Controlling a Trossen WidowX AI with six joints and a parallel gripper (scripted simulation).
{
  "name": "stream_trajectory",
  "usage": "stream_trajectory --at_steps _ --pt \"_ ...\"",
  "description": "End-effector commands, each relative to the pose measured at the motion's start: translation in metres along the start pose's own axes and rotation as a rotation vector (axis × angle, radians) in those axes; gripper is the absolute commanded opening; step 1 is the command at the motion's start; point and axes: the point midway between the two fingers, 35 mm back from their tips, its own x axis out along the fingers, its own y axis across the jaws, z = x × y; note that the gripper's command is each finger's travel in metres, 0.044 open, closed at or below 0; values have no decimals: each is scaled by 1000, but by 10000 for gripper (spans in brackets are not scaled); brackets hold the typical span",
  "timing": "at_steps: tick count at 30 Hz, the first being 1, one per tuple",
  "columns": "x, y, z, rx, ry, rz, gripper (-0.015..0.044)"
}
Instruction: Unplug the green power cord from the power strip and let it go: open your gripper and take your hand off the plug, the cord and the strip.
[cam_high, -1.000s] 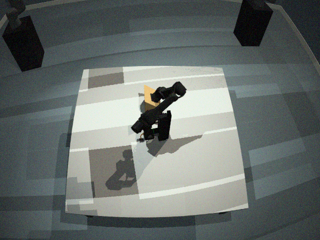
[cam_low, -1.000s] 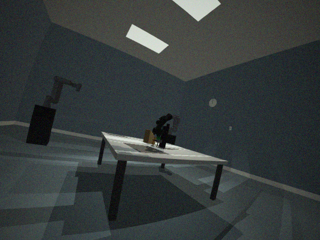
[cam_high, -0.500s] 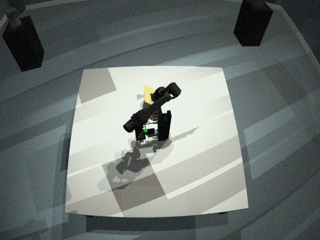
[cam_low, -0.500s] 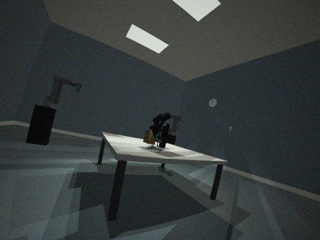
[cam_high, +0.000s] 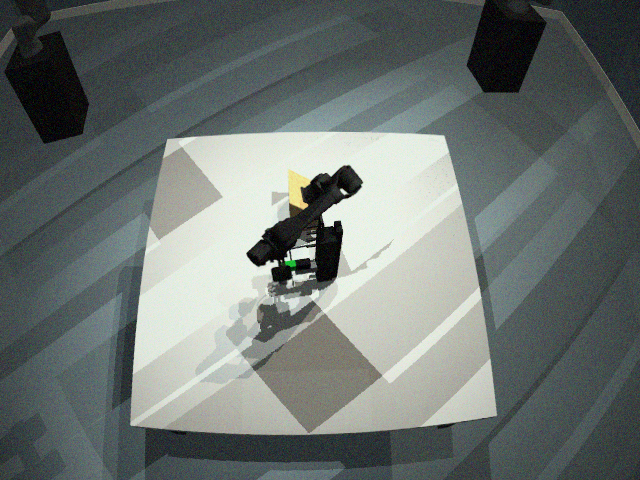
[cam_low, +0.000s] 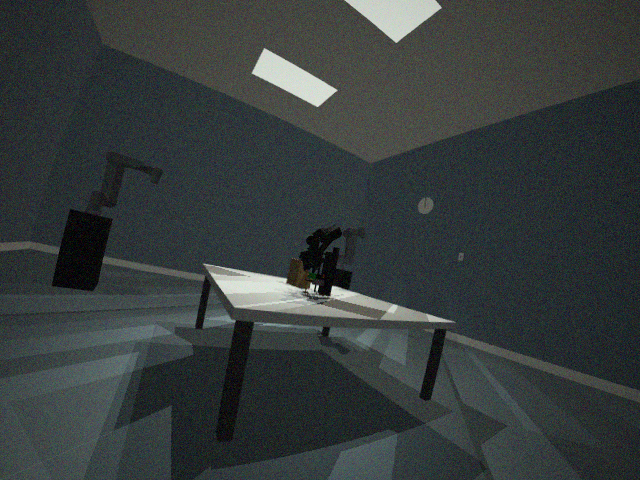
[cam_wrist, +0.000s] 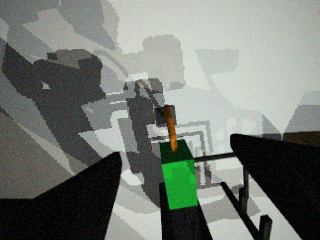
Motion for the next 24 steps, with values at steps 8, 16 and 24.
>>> stream_trajectory --at_steps 8,16,24 --pt "-11 -1 52 -1 -8 3 440" --pt "-11 -1 52 -1 -8 3 440" --pt "-11 -1 52 -1 -8 3 440"
